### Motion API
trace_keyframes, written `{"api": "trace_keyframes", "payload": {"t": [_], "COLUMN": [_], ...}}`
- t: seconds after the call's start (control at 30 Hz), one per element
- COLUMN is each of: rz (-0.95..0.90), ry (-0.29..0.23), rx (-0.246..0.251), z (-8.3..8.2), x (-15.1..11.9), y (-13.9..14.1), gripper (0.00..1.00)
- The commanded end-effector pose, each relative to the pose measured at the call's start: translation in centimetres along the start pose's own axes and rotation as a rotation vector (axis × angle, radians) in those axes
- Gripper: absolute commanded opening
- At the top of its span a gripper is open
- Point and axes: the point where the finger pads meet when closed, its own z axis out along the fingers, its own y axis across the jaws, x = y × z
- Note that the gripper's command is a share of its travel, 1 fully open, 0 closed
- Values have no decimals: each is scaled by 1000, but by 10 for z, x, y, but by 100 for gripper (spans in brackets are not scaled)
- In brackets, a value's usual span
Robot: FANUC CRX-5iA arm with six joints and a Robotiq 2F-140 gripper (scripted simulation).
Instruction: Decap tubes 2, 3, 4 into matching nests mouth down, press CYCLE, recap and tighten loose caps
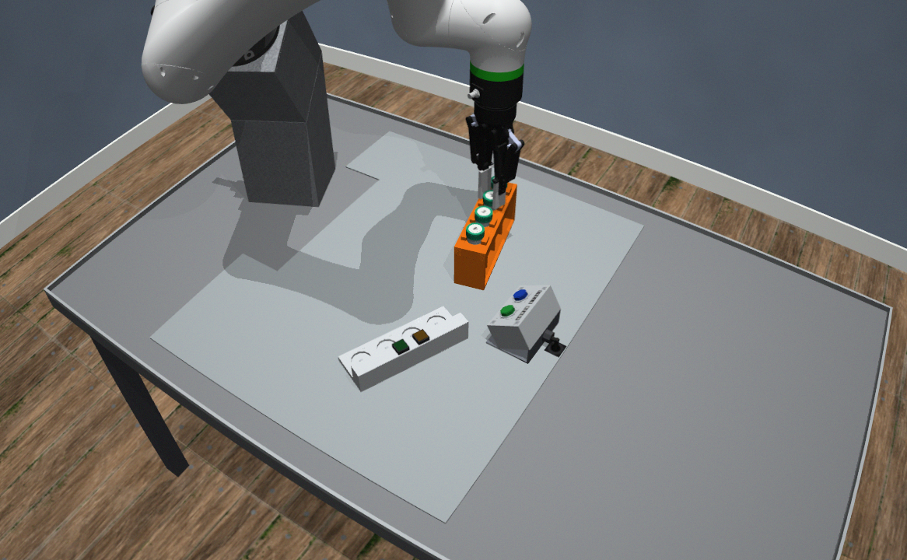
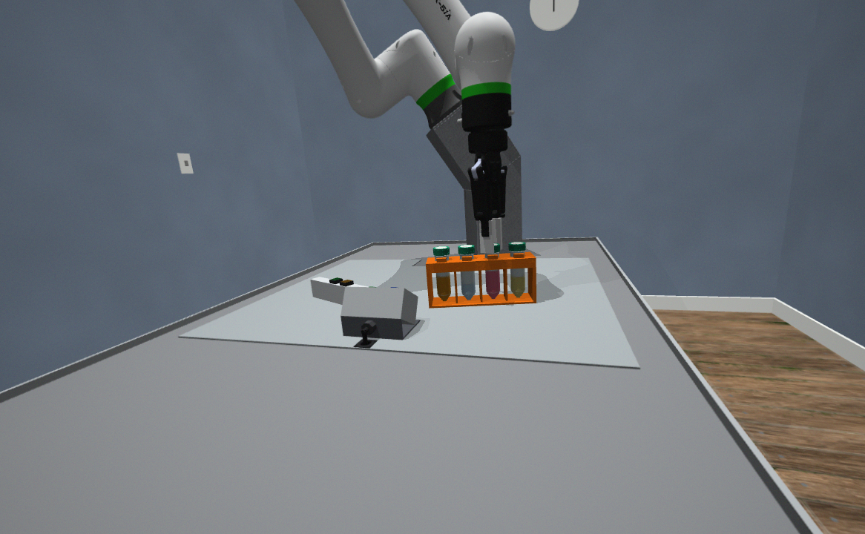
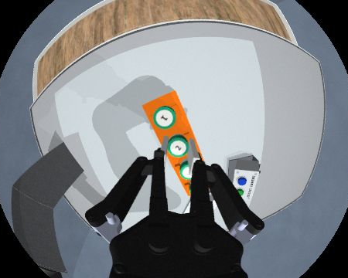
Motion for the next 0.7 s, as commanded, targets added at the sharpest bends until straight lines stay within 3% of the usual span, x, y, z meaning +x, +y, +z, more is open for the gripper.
{"api": "trace_keyframes", "payload": {"t": [0.0,0.37,0.67], "rz": [0,0,-450], "ry": [0,0,0], "rx": [0,0,0], "z": [0,0,0], "x": [0,0,0], "y": [0,0,0], "gripper": [0,0,0]}}
